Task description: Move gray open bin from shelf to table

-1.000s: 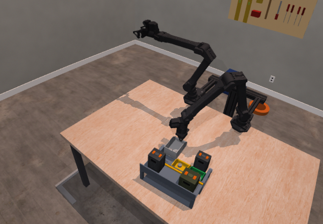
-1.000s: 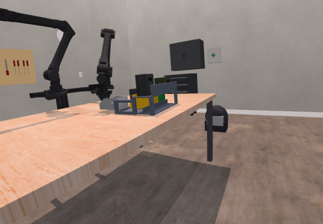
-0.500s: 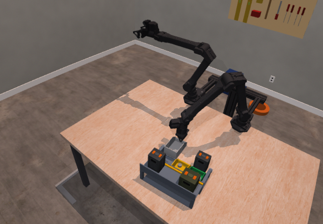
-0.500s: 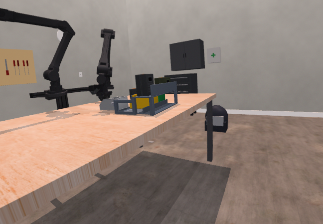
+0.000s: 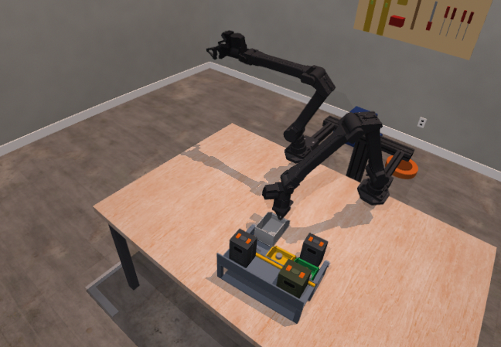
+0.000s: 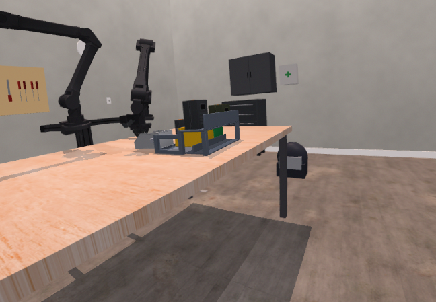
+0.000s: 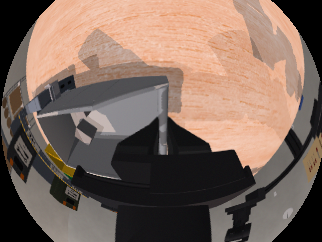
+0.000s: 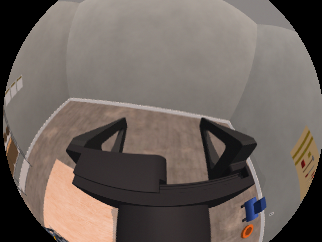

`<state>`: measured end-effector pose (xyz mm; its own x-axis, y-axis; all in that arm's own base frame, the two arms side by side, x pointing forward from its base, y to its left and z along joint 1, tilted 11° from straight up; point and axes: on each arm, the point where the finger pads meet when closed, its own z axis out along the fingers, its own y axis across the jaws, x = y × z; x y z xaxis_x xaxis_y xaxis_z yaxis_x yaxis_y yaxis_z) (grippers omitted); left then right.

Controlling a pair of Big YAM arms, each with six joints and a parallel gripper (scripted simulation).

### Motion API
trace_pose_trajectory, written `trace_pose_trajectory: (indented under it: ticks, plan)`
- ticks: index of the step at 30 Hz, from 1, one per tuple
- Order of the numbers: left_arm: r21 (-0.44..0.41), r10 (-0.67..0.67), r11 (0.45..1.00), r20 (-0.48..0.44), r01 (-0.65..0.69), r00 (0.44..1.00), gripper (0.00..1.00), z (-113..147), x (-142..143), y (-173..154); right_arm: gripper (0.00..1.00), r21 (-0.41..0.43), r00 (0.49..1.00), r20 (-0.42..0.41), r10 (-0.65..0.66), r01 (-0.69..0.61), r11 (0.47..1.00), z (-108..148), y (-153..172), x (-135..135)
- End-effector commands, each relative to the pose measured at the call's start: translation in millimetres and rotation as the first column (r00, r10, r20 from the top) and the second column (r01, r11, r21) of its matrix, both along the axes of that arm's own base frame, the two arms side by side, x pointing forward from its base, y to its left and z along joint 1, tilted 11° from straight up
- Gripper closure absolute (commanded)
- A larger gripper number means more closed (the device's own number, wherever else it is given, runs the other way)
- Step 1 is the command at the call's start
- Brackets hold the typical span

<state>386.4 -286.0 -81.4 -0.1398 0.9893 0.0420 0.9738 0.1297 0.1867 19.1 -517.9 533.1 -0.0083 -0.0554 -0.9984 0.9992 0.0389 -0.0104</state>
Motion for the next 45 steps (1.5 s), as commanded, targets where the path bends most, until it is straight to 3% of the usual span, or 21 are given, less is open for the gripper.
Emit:
trace_pose_trajectory:
  ticks: [1,22,27,30,45]
  plan:
    - [-0.015,-0.015,1.000,0.020,0.015,1.000,1.00,0.0,11.7,-2.2,0.00,-0.030,1.000,0.012,-0.014,0.014,0.999,10.7,6.6,-6.9]
    - [-0.008,-0.012,1.000,0.011,0.012,1.000,1.00,-6.0,11.2,0.7,0.00,-0.030,1.000,0.012,-0.014,0.014,0.999,10.7,6.6,-6.9]
    - [-0.024,-0.014,1.000,0.032,0.014,0.999,1.00,6.3,14.8,-3.7,0.00,-0.030,1.000,0.012,-0.014,0.014,0.999,10.7,6.6,-6.9]
    - [-0.005,-0.009,1.000,0.008,0.009,1.000,1.00,-7.9,11.0,2.1,0.00,-0.030,1.000,0.012,-0.014,0.014,0.999,10.7,6.6,-6.9]
    - [0.004,-0.001,1.000,-0.003,0.001,1.000,1.00,-12.2,9.9,6.2,0.00,-0.030,1.000,0.012,-0.014,0.014,0.999,10.7,6.6,-6.9]
